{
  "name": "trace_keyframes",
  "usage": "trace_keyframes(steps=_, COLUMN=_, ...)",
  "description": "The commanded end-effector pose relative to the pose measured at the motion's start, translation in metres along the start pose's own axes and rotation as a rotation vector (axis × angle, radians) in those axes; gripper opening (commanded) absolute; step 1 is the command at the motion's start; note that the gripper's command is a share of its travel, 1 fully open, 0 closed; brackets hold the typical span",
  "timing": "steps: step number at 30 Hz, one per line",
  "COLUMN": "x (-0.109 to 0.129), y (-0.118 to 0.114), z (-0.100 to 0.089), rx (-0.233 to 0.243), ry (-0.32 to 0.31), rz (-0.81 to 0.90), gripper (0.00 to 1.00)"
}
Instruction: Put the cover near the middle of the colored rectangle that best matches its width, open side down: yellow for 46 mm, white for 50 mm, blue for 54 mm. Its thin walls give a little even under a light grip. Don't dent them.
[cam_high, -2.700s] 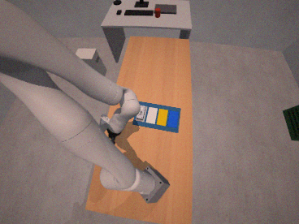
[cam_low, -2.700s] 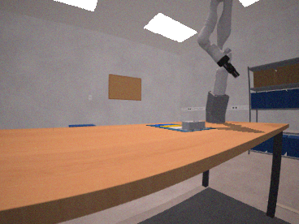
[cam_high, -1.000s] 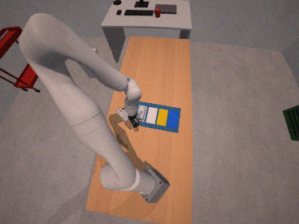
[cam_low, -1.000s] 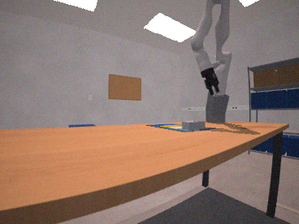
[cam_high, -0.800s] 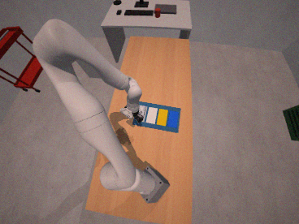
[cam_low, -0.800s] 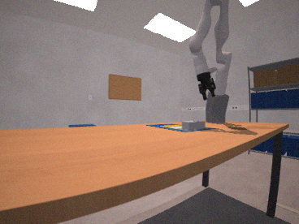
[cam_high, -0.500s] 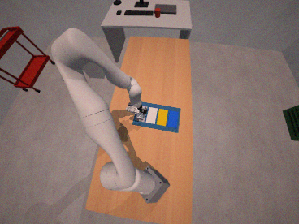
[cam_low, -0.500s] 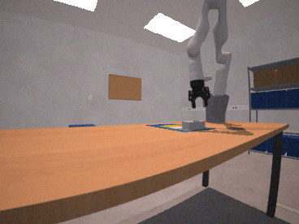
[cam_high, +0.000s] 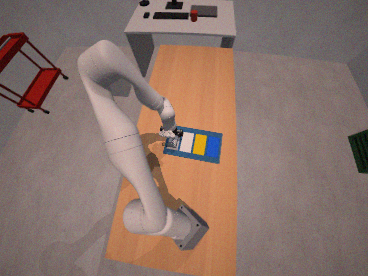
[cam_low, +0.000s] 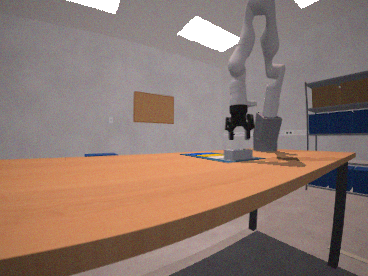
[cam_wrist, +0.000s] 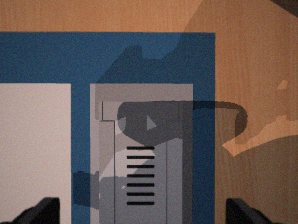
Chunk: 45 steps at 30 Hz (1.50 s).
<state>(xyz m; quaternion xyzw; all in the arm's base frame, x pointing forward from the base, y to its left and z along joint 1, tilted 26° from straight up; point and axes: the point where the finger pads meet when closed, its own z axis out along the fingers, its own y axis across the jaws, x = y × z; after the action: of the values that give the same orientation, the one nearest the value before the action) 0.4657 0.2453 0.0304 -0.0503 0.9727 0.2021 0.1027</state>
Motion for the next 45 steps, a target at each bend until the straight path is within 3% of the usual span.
trace_keyframes(steps=1, x=-0.004, y=-0.003, z=0.001, rx=0.002, ry=-0.009, rz=-0.005, gripper=1.00)
trace_keyframes(steps=14, x=-0.004, y=-0.003, z=0.005, rx=0.002, ry=-0.010, rz=-0.005, gripper=1.00)
trace_keyframes(steps=32, x=-0.003, y=-0.003, z=0.030, rx=0.002, ry=-0.010, rz=-0.004, gripper=1.00)
trace_keyframes(steps=45, x=-0.003, y=-0.003, z=0.032, rx=0.002, ry=-0.010, rz=-0.004, gripper=1.00)
